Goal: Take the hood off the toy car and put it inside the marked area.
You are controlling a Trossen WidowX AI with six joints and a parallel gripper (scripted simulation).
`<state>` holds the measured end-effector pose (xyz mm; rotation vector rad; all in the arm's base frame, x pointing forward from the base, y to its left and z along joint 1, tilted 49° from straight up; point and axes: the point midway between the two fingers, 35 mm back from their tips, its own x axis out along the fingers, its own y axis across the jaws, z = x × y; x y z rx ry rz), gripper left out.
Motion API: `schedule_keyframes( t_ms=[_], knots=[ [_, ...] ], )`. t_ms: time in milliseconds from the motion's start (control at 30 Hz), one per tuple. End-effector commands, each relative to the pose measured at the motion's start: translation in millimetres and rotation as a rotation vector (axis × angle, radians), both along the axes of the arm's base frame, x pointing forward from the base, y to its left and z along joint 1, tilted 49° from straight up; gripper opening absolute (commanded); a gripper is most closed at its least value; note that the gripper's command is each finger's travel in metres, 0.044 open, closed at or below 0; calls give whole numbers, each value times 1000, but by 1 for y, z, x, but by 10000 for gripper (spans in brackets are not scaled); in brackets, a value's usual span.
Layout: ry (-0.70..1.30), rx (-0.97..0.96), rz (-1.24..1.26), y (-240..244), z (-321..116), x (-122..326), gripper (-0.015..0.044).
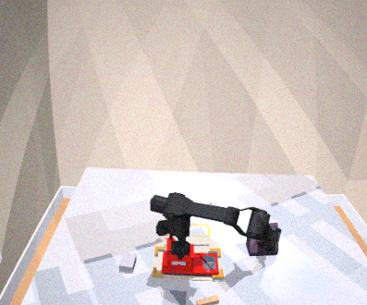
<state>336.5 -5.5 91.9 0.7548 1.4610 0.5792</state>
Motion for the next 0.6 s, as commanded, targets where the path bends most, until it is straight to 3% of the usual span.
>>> schedule_keyframes(
  t_ms=[0,267,567],
  knots=[
    [-5,-6,-5,-12,7,0,0],
    [-5,-5,-4,-31,24,-2,0],
    [-4,-17,-9,-55,-8,0,0]
  ],
)
